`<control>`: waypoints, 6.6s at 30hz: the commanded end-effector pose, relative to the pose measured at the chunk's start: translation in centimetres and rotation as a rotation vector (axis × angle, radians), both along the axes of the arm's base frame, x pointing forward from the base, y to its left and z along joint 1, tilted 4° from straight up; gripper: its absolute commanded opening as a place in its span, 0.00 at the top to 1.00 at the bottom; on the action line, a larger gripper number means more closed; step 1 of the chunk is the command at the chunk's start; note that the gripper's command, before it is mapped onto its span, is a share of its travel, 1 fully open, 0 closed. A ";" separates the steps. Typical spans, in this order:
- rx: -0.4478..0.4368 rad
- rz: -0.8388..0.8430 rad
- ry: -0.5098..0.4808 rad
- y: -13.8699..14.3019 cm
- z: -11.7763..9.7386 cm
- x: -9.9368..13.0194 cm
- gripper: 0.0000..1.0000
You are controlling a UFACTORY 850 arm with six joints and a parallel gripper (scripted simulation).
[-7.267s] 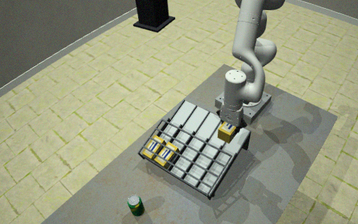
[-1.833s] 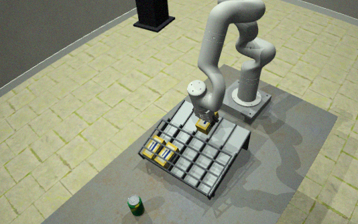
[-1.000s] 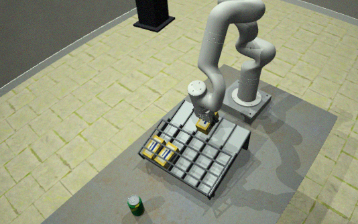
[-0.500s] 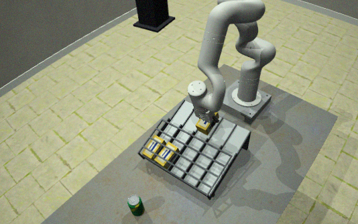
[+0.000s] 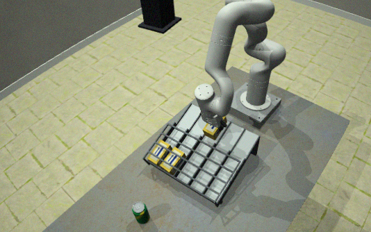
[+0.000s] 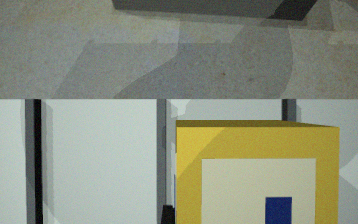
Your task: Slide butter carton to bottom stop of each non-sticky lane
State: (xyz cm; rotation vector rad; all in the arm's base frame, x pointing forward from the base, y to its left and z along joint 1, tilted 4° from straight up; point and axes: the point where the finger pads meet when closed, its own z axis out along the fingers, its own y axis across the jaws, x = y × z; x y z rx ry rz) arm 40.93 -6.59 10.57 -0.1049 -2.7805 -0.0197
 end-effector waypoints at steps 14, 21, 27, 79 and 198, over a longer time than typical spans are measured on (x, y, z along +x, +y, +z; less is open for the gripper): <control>0.000 0.000 -0.002 0.0 -0.1 0.0 1.00; 0.000 0.000 -0.002 0.0 -0.1 0.0 1.00; 0.000 0.000 -0.002 0.1 -0.4 -0.1 1.00; 0.000 0.000 -0.002 0.1 -1.1 -0.3 1.00; 0.000 0.000 -0.002 0.0 -1.6 -0.5 0.21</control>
